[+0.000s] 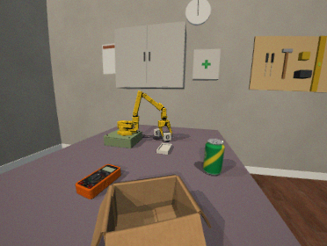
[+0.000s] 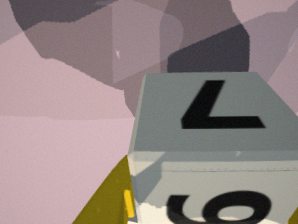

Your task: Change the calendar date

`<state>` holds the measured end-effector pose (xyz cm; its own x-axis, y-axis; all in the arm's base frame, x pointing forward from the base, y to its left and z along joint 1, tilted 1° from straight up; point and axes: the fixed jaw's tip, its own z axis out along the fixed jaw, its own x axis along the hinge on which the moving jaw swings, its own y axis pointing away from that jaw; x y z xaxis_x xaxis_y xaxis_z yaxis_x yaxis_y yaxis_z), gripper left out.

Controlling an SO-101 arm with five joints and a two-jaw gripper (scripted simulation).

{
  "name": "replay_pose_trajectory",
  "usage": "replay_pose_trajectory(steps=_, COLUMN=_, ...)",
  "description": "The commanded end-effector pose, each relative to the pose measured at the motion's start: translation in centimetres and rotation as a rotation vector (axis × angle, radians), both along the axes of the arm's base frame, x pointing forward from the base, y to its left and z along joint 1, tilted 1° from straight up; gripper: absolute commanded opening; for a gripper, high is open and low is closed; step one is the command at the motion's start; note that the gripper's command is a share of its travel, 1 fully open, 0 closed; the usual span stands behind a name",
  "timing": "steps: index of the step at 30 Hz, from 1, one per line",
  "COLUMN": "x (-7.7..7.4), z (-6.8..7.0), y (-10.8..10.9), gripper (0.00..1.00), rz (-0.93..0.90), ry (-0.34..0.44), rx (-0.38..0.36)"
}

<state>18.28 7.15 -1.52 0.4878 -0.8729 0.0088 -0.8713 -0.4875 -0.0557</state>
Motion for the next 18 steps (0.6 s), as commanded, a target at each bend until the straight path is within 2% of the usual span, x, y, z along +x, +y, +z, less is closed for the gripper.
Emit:
replay_pose_trajectory(steps=1, x=-0.53, z=-0.6, y=-0.05, gripper=0.0, rz=0.0, ry=0.025, rx=-0.008)
replay_pose_trajectory(steps=14, x=-0.52, z=-1.07, y=-0.04, gripper=0.0, rz=0.0, ry=0.025, rx=-0.008)
replay_pose_trajectory(steps=18, x=-0.52, z=-1.07, y=-0.04, gripper=0.06, rz=0.0, ry=0.025, rx=-0.008)
